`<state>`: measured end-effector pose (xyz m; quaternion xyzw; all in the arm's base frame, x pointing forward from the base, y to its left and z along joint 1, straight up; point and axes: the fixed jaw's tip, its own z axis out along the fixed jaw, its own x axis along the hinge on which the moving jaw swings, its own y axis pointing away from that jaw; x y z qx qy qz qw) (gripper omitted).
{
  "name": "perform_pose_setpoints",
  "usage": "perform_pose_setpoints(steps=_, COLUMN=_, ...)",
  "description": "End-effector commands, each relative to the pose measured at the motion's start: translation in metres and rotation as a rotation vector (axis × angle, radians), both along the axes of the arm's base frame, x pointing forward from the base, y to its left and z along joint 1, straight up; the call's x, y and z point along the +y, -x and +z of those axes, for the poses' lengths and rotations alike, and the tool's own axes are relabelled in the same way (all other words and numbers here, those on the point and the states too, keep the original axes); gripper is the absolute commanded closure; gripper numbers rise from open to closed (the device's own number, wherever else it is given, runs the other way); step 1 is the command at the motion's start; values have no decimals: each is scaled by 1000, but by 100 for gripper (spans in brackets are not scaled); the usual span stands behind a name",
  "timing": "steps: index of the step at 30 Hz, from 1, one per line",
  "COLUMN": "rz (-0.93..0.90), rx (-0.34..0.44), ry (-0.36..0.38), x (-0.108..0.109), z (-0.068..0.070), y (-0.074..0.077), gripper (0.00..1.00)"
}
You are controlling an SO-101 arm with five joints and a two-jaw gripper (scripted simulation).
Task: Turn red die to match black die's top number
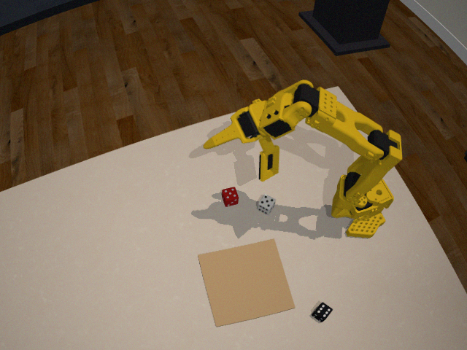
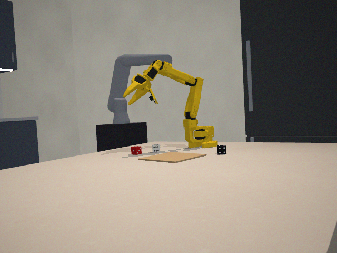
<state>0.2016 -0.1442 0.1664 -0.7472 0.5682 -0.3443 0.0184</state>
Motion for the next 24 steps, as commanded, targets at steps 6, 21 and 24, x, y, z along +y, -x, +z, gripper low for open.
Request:
perform_pose_setpoints(steps=6, rz=191, rx=77, ry=156, x=-4, z=16, y=0, gripper=69)
perform_pose_setpoints(steps=21, rz=562, rx=305, ry=353, x=-8, z=17, y=-1, gripper=69)
perform_pose_setpoints(steps=24, rz=584, rx=317, ry=363, x=-8, z=17, y=-1, gripper=69)
